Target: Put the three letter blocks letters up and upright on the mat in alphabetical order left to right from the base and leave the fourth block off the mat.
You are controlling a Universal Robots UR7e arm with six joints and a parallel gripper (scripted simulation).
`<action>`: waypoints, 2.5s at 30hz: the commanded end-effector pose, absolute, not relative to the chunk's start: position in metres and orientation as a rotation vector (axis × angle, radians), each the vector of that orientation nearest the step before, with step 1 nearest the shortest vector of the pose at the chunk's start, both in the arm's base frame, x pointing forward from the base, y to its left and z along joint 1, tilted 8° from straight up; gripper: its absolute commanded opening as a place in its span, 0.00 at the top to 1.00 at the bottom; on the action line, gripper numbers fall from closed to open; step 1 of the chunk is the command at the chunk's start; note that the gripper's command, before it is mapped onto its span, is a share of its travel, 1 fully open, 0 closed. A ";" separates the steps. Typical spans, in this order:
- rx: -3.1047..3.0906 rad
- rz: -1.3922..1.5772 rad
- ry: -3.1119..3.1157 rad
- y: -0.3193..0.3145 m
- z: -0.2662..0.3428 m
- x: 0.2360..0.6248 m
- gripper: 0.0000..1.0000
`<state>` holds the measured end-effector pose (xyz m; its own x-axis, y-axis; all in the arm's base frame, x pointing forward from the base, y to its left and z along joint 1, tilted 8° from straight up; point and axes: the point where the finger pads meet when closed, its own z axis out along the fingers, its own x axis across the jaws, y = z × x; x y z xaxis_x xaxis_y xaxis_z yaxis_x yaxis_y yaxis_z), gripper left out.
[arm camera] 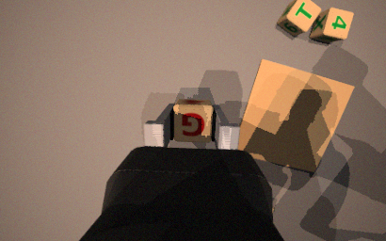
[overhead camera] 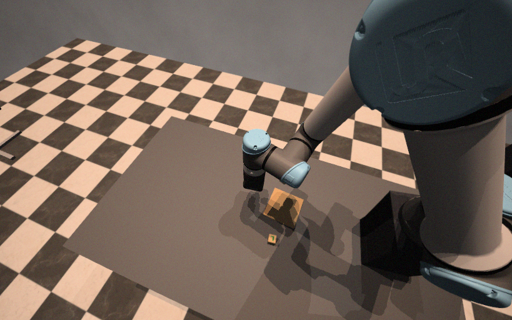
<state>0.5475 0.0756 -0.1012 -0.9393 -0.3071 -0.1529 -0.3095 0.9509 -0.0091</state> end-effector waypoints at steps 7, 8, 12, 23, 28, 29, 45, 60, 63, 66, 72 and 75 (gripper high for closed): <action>-0.469 0.026 2.957 0.075 -0.091 0.544 0.43; -0.469 0.026 2.958 0.075 -0.092 0.544 0.43; -0.469 0.027 2.959 0.075 -0.093 0.544 0.43; -0.414 0.031 2.968 0.075 -0.093 0.540 0.43; -0.305 0.038 2.981 0.075 -0.093 0.534 0.43; -0.305 0.038 2.981 0.075 -0.093 0.534 0.43; 0.210 0.075 2.995 0.076 -0.098 0.504 0.43; 0.682 0.108 2.933 0.079 -0.101 0.477 0.43; 0.747 0.112 2.919 0.080 -0.102 0.473 0.43; 0.866 0.120 2.888 0.081 -0.102 0.466 0.43; 1.047 0.131 2.833 0.084 -0.103 0.456 0.43; 1.141 0.137 2.799 0.085 -0.104 0.450 0.43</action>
